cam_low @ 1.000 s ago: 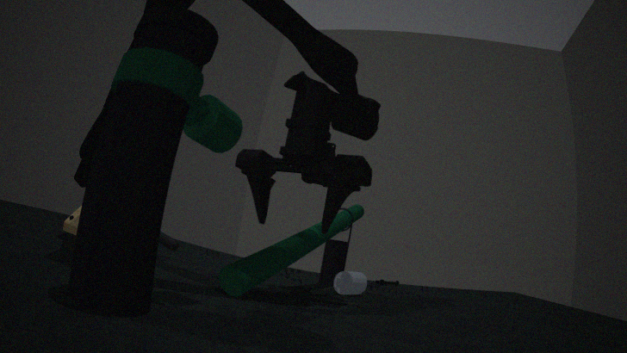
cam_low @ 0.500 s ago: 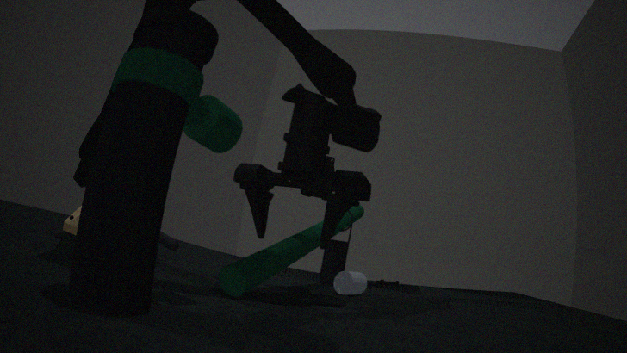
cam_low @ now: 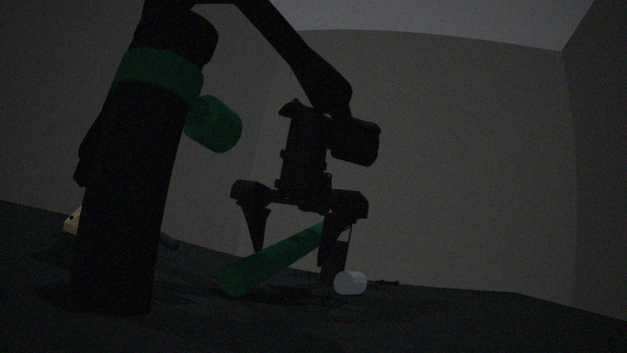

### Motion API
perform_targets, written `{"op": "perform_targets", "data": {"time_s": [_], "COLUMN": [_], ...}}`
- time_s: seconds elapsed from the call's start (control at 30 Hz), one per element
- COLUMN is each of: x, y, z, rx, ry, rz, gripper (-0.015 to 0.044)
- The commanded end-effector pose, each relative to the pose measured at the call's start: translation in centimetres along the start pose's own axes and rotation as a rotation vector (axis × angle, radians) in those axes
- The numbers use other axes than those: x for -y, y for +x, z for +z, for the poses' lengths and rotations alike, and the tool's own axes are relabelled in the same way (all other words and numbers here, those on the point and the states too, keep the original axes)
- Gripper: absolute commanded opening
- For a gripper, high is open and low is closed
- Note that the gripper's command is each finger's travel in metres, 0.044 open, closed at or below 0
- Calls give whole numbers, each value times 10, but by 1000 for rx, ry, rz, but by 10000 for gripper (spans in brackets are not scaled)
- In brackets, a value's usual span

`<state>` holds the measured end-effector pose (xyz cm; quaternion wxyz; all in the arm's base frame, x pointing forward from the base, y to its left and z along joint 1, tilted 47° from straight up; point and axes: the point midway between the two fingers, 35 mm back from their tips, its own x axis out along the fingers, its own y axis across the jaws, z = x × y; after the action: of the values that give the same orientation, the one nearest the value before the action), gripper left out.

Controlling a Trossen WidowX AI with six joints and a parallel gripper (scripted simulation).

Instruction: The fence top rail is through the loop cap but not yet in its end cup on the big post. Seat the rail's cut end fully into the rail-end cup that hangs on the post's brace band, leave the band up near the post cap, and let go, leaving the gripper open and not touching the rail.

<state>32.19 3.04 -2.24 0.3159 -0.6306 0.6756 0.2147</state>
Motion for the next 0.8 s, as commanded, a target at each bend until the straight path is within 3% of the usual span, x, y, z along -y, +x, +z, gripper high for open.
{"op": "perform_targets", "data": {"time_s": [0.0,0.23,0.6,0.77], "x": [-1,-2,-2,-2], "y": [9,16,16,16], "z": [-2,-3,-2,-2], "rx": [-8,-9,-9,-9], "ry": [-6,-6,-6,-6], "rz": [3,3,3,3], "gripper": [440,440,151,118]}}
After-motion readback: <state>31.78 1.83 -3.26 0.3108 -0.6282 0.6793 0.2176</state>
